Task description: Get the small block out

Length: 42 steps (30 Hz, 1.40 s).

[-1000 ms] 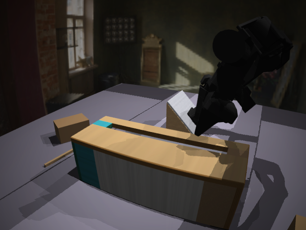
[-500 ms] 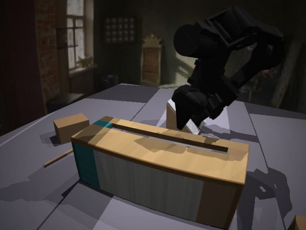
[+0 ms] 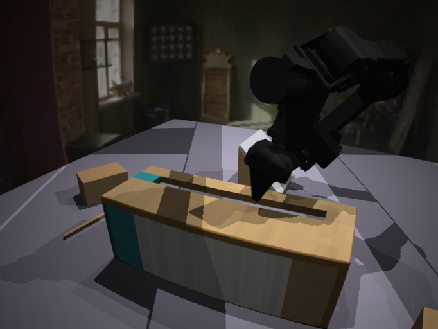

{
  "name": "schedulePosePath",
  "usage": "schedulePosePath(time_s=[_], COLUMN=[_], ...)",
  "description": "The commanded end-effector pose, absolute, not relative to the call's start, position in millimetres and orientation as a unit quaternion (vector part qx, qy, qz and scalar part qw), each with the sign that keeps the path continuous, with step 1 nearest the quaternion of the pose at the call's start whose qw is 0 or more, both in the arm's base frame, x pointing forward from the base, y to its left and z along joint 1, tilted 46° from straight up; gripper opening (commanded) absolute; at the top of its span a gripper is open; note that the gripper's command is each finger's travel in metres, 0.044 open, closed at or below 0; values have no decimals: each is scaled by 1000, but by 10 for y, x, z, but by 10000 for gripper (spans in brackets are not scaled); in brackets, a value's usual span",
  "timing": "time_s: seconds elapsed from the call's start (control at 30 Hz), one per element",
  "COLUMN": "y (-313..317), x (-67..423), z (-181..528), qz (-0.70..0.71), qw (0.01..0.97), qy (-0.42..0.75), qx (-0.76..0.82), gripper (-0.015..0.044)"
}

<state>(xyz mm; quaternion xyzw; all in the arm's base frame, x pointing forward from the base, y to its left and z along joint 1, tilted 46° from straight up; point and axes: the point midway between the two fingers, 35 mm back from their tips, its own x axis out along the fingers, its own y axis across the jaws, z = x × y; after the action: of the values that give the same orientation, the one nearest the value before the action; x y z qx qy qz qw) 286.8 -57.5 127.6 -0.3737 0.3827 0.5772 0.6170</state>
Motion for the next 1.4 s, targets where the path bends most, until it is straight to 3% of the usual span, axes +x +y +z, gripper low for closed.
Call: schedulePosePath(time_s=[0.0,0.83,1.37], y=[-523,-217,-479], x=[2869,2887,2882], z=[1230,961,762], qz=[577,578,577], qw=[619,619,618], qy=[383,381,383], qx=[-371,-370,-372], gripper=[400,400,400])
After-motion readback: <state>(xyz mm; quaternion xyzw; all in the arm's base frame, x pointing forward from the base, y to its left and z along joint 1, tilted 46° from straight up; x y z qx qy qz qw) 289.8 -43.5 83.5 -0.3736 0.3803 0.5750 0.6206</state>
